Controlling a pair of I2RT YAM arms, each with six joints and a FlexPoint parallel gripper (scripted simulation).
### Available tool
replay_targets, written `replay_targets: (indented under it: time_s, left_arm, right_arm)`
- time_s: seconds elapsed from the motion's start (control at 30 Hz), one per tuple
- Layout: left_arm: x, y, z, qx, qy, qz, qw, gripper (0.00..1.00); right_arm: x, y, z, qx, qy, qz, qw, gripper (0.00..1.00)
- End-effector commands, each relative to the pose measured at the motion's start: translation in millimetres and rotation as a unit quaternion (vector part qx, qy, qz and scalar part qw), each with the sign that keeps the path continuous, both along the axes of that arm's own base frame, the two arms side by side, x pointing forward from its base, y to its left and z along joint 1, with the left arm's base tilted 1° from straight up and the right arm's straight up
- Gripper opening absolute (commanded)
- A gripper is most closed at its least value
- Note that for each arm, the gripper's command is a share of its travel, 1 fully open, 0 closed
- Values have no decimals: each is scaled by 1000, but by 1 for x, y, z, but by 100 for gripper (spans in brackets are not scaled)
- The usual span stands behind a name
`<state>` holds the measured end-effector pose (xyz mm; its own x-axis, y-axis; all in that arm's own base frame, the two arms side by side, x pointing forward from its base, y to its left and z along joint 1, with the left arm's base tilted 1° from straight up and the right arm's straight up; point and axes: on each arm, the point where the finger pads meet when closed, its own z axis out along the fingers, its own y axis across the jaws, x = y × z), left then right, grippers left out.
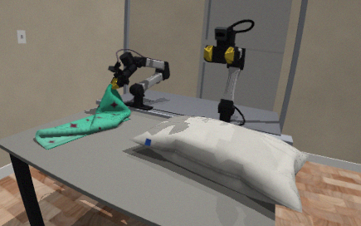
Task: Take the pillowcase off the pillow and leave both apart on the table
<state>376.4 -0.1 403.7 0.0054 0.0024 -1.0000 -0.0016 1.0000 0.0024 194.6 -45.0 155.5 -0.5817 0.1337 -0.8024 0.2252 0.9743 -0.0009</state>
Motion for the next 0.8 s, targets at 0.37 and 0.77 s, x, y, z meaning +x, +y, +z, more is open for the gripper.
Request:
replay_targets:
  time_s: [0.37,0.77]
  left_arm:
    - [-4,-1,6,-2,-13,1,1000,60]
    - [-4,-1,6,-2,-13,1,1000,60]
  right_arm:
    - [-12,0,-14,21,58,-11,998,0]
    - [-14,4,-27,26,77,-2,997,0]
